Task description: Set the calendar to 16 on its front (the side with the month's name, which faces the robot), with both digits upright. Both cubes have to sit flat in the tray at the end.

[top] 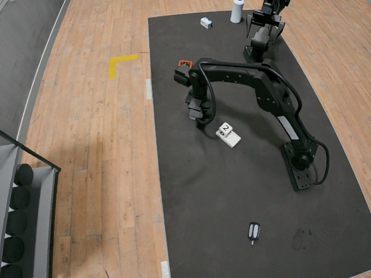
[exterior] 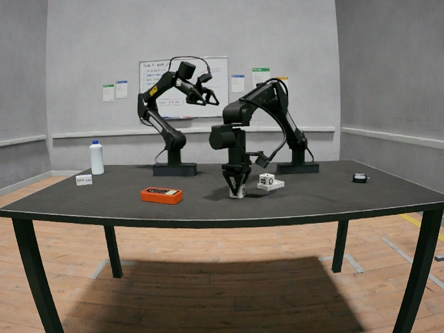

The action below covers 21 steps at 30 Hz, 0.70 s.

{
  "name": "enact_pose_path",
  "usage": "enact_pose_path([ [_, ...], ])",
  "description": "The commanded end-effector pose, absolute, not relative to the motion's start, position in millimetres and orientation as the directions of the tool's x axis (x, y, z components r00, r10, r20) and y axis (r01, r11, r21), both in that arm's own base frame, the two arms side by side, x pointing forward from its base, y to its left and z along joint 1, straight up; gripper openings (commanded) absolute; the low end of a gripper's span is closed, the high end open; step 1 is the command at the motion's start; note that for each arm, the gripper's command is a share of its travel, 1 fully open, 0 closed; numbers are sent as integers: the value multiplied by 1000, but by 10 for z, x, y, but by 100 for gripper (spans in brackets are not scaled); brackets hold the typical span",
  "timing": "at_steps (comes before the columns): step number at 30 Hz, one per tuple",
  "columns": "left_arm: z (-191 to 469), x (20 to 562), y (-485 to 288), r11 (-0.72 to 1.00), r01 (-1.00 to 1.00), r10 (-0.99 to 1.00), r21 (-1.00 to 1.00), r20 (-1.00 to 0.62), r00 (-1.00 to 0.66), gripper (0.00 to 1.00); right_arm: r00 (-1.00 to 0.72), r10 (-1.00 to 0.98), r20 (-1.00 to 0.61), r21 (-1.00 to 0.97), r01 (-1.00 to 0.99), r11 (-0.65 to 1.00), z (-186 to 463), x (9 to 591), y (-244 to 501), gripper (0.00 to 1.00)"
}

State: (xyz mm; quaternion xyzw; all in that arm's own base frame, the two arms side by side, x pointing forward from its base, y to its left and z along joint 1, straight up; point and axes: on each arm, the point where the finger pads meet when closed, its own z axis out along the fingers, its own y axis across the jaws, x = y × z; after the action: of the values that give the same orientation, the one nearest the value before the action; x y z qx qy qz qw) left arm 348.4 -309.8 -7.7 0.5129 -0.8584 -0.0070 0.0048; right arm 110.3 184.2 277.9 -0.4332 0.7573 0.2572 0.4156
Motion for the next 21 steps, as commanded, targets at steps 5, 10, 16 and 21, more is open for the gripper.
enact_pose_path([
  [5,478,3506,-3166,480,-877,-877,-26,6,-480,35,-266,-427,-864,23,-869,495,2883,1117,1838,100],
  [10,674,3501,-3160,480,-877,-877,-26,6,-481,35,-266,-427,-864,23,-869,495,2883,1117,1838,100],
  [16,671,3556,-3115,488,-871,-872,-47,2,-489,35,-266,-427,-864,23,-869,495,2883,1117,1838,100],
  [21,697,3542,-3036,489,-870,-871,-59,13,-491,35,-266,-427,-864,23,-869,495,2883,1117,1838,100],
])
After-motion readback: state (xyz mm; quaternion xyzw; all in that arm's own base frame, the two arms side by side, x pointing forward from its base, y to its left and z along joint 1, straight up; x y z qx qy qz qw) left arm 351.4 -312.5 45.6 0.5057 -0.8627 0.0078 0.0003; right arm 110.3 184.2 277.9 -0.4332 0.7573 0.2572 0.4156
